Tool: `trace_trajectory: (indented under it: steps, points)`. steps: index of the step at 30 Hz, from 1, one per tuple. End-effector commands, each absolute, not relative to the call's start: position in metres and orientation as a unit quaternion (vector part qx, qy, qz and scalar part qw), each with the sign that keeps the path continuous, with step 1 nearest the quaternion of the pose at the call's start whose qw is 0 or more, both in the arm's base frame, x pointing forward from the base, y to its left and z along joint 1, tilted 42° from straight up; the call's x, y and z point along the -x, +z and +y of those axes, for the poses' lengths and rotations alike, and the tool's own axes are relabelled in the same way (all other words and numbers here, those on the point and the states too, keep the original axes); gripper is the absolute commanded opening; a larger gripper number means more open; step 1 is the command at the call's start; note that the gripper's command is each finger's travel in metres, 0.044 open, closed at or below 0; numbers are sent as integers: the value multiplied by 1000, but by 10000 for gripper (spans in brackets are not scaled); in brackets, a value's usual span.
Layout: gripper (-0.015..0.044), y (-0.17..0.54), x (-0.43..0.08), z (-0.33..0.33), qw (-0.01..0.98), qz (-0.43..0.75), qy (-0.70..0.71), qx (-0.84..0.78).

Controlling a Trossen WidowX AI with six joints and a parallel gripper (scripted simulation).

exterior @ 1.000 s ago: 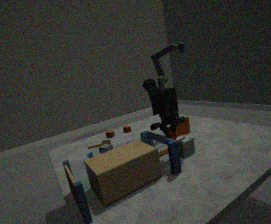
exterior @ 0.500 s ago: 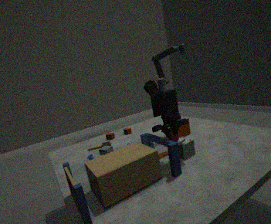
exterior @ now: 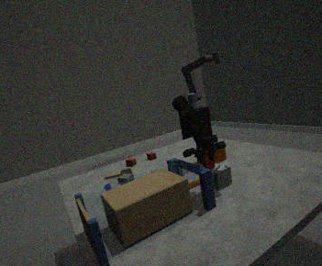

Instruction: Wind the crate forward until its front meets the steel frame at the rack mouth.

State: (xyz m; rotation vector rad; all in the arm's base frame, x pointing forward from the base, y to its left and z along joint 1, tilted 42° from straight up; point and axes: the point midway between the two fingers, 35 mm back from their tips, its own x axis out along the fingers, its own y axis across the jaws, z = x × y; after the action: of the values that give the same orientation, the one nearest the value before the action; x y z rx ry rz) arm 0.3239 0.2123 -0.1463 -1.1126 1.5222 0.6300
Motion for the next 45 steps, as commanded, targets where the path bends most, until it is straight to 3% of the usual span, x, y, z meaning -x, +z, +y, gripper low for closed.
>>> trace_trajectory:
  steps: [1, 45]
  points:
    - [0, -159, -311, 232, 543, 639, 286, 464]
    - [0, -175, -271, 263, 543, 639, 288, 463]
